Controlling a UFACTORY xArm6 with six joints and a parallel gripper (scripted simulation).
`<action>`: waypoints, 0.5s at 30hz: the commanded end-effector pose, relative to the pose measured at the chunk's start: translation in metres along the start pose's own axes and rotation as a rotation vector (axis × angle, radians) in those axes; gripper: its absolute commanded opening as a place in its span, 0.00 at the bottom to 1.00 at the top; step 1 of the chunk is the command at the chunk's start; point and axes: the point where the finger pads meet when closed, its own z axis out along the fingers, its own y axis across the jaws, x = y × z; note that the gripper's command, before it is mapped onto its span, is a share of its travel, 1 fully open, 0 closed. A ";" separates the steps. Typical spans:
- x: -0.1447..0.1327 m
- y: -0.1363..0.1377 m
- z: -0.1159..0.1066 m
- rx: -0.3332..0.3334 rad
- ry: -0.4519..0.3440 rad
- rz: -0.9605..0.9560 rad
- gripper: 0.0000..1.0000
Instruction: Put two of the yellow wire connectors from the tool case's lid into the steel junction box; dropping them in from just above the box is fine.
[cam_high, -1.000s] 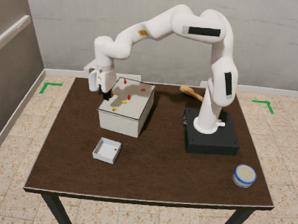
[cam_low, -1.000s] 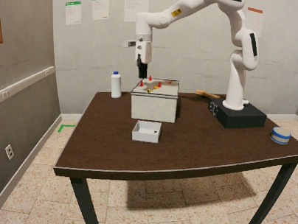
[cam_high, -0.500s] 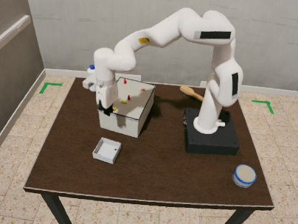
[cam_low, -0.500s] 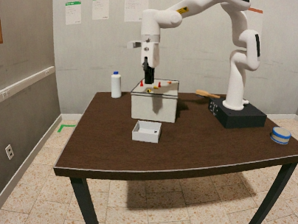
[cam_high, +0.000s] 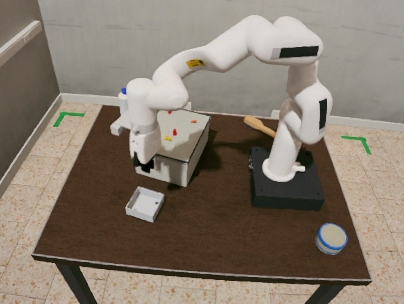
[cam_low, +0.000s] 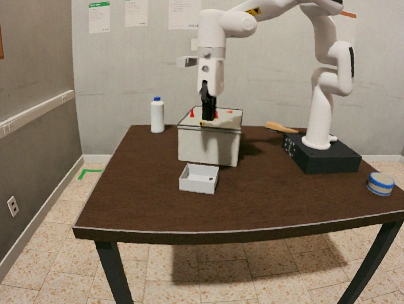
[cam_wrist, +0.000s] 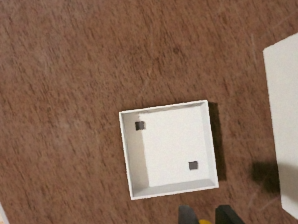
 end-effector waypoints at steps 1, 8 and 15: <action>0.000 -0.003 -0.002 0.003 0.004 0.000 0.03; 0.000 -0.003 -0.002 0.003 0.004 0.000 0.03; 0.000 -0.003 0.006 0.003 0.004 0.000 0.03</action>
